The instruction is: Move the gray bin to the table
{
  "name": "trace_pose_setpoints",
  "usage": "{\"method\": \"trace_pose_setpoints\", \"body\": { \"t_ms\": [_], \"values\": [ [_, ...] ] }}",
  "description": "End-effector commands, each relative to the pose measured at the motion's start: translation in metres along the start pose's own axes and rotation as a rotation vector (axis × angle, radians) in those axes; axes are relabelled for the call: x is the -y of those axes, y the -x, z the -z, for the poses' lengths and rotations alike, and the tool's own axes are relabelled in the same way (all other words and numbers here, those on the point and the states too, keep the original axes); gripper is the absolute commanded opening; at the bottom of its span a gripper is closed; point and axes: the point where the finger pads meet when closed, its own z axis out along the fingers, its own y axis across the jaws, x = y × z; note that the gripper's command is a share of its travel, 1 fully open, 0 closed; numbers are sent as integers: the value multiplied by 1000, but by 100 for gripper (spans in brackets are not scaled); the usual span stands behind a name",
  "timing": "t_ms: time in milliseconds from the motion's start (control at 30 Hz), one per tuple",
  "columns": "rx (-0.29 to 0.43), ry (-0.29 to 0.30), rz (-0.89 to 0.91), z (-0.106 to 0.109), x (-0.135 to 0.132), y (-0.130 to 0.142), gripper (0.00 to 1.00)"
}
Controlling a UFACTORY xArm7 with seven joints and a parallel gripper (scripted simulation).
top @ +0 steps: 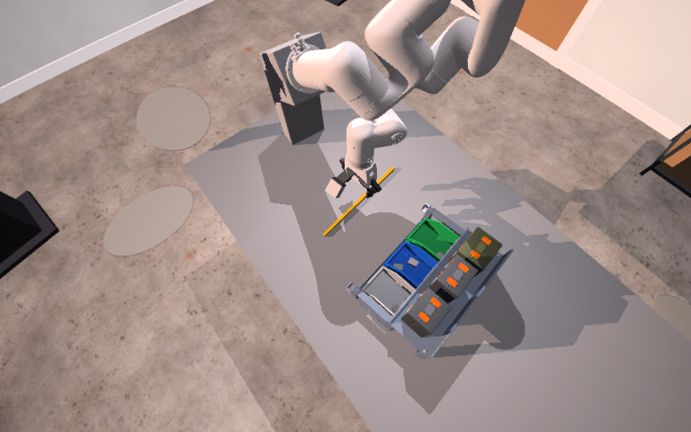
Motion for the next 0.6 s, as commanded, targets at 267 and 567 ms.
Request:
{"method": "trace_pose_setpoints", "body": {
  "t_ms": [267,567],
  "values": [
    [-1,-1,1,42,3,3,100],
    [-1,-1,2,53,4,4,100]
  ]
}}
